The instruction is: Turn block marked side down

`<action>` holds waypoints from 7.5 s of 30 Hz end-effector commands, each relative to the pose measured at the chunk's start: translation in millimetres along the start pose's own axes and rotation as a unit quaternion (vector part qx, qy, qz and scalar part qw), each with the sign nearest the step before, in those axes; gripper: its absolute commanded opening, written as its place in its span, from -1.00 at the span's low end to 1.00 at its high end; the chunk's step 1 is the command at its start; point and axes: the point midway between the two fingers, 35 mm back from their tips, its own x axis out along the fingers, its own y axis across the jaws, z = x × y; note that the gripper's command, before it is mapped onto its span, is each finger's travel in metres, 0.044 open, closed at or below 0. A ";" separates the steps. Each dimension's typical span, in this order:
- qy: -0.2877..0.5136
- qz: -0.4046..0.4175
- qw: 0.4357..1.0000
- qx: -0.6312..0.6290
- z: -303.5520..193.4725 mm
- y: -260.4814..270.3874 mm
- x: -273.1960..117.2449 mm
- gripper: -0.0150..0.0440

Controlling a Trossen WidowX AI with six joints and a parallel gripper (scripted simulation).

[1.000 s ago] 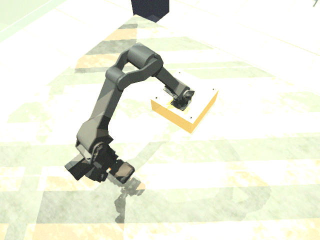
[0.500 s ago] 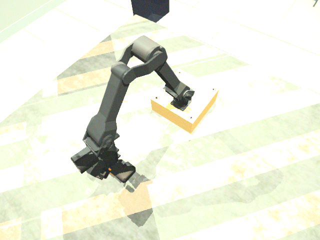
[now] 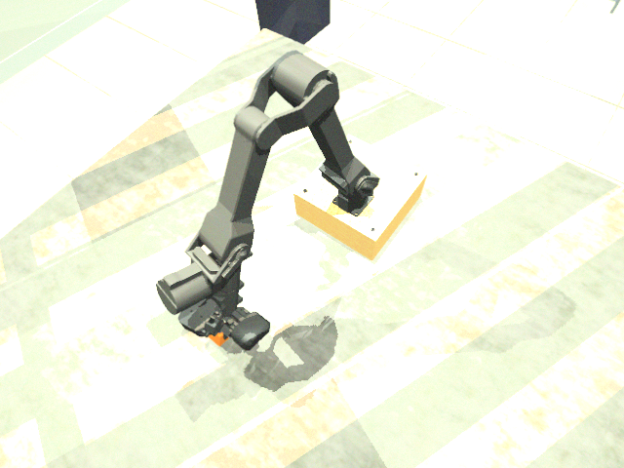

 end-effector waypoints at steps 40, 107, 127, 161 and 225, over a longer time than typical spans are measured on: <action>-0.253 0.003 0.968 -0.002 -7.1 -1.1 28.3 -0.49; -0.333 0.002 0.943 -0.005 -15.5 0.9 17.6 1.00; -0.259 0.002 0.966 -0.002 -2.9 -2.0 14.5 1.00; -0.055 0.002 0.998 -0.004 2.4 0.0 -49.4 1.00; 0.187 -0.001 0.982 -0.005 7.4 -1.4 16.6 1.00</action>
